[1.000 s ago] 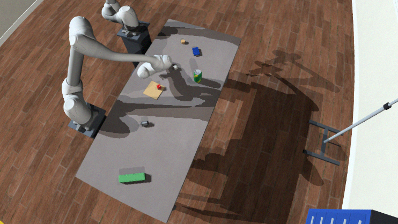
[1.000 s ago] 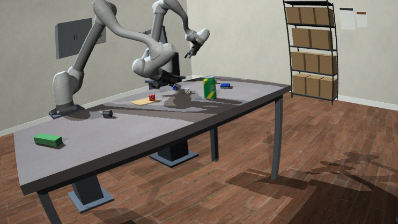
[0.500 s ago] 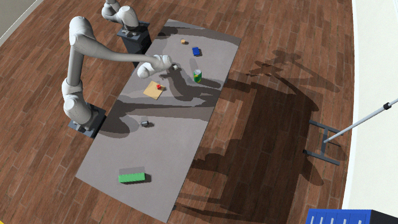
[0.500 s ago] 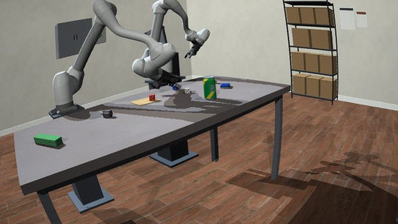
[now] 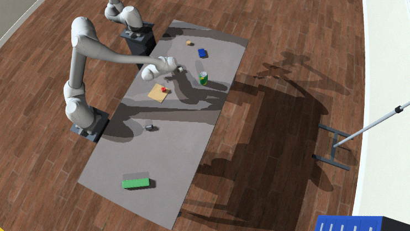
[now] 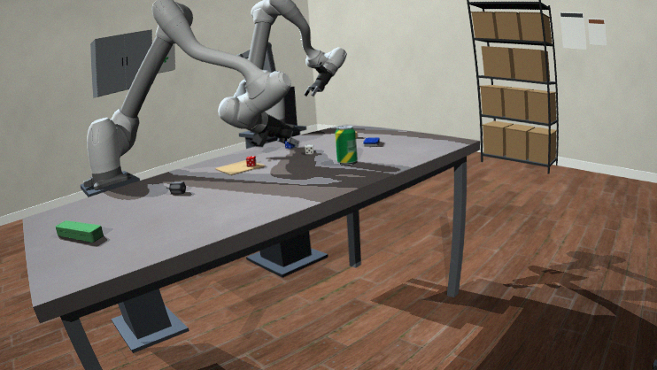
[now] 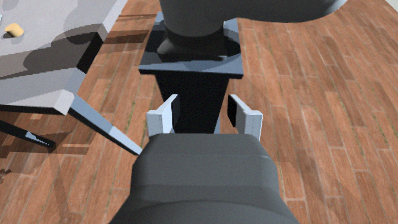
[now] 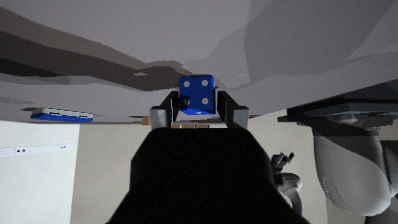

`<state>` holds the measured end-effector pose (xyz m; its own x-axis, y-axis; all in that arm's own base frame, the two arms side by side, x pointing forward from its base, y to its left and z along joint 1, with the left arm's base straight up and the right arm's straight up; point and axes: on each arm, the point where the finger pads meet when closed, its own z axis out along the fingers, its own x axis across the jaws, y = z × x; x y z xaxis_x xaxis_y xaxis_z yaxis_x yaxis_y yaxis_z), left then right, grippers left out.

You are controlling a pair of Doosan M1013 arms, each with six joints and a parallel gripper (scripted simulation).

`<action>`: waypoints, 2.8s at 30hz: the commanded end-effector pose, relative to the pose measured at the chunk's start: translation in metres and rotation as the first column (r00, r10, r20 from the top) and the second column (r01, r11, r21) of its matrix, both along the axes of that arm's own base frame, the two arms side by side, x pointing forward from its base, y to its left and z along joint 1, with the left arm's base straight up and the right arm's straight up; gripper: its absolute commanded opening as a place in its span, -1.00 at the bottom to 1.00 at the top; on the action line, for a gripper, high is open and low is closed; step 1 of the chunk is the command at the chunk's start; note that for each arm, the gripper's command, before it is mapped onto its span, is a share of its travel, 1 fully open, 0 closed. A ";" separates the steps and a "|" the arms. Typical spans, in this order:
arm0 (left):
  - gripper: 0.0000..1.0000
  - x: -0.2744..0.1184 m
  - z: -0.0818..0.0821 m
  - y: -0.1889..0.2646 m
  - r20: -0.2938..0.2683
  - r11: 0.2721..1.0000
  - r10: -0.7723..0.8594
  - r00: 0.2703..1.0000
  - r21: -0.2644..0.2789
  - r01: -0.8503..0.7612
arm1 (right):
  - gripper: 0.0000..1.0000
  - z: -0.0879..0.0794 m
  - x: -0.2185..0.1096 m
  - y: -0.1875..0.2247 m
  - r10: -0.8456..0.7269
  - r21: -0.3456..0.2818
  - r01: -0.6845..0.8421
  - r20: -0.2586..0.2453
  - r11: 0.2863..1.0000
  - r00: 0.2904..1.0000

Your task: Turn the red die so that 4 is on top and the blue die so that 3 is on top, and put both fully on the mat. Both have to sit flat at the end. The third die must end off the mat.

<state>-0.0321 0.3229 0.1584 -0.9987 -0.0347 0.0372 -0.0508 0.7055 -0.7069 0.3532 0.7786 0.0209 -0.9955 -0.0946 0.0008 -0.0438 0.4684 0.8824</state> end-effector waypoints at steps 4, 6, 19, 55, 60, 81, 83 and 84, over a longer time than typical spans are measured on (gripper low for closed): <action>1.00 0.000 0.000 0.000 0.000 1.000 0.000 1.000 0.001 0.000 | 0.74 0.001 0.000 0.000 0.000 0.001 0.000 0.001 1.000 1.000; 1.00 0.000 0.000 0.000 0.000 1.000 0.000 1.000 0.001 0.000 | 0.74 0.001 0.000 0.000 0.000 0.001 0.000 0.001 1.000 1.000; 1.00 0.000 0.000 0.000 0.000 1.000 0.000 1.000 0.001 0.000 | 0.74 0.002 0.000 -0.001 0.000 0.001 0.000 0.001 1.000 1.000; 1.00 0.000 0.000 0.000 0.000 1.000 0.000 1.000 0.001 0.000 | 0.74 0.054 0.004 -0.044 0.000 0.001 0.000 0.001 1.000 1.000; 1.00 0.000 0.000 0.000 0.000 1.000 0.000 1.000 0.001 0.000 | 0.74 0.075 0.004 -0.044 0.000 0.001 0.000 0.001 1.000 1.000; 1.00 0.000 0.000 0.000 0.000 1.000 0.000 1.000 0.001 0.000 | 0.74 0.093 -0.059 -0.002 0.216 -0.111 -0.231 -0.132 0.967 0.967; 1.00 0.000 0.000 0.000 0.000 1.000 0.000 1.000 0.001 0.000 | 0.74 0.093 -0.059 -0.002 0.216 -0.111 -0.231 -0.132 0.967 0.967; 1.00 0.000 0.000 0.000 0.000 1.000 0.000 1.000 0.001 0.000 | 0.74 0.093 -0.062 -0.001 0.227 -0.122 -0.244 -0.141 0.962 0.964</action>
